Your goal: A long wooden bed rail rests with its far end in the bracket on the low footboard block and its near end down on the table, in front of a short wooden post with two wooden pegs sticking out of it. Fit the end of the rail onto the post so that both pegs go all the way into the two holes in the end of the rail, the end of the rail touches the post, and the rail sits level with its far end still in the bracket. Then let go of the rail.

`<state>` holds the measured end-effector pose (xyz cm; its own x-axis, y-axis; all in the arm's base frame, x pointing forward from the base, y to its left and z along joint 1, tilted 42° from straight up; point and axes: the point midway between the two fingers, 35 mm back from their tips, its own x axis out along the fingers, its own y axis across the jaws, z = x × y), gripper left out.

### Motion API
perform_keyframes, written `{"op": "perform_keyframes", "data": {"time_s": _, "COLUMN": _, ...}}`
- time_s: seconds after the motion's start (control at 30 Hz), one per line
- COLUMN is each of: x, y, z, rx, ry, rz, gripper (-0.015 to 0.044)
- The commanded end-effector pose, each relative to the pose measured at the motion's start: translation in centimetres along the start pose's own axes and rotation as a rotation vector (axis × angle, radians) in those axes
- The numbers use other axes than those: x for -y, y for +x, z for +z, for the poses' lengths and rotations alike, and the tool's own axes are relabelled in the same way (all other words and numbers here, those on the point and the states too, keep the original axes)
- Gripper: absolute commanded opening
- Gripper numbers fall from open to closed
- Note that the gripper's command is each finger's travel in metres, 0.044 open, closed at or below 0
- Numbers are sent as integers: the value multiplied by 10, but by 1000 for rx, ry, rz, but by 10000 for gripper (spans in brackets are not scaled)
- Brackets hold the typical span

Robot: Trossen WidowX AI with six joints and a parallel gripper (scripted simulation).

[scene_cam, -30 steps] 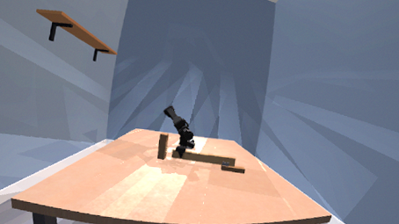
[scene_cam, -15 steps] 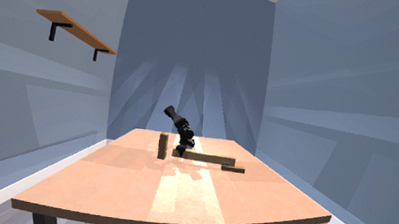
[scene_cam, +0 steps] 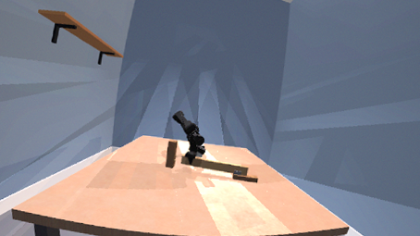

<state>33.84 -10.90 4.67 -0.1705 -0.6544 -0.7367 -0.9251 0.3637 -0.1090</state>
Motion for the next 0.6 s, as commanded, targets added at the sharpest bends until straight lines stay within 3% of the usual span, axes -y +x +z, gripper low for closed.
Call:
{"op": "perform_keyframes", "data": {"time_s": 0.0, "x": 1, "y": -2, "z": 3, "rx": 13, "ry": 1, "rz": -5, "gripper": 0}}
{"op": "perform_keyframes", "data": {"time_s": 0.57, "x": 0, "y": 1, "z": 3, "rx": 13, "ry": 1, "rz": -5, "gripper": 0}}
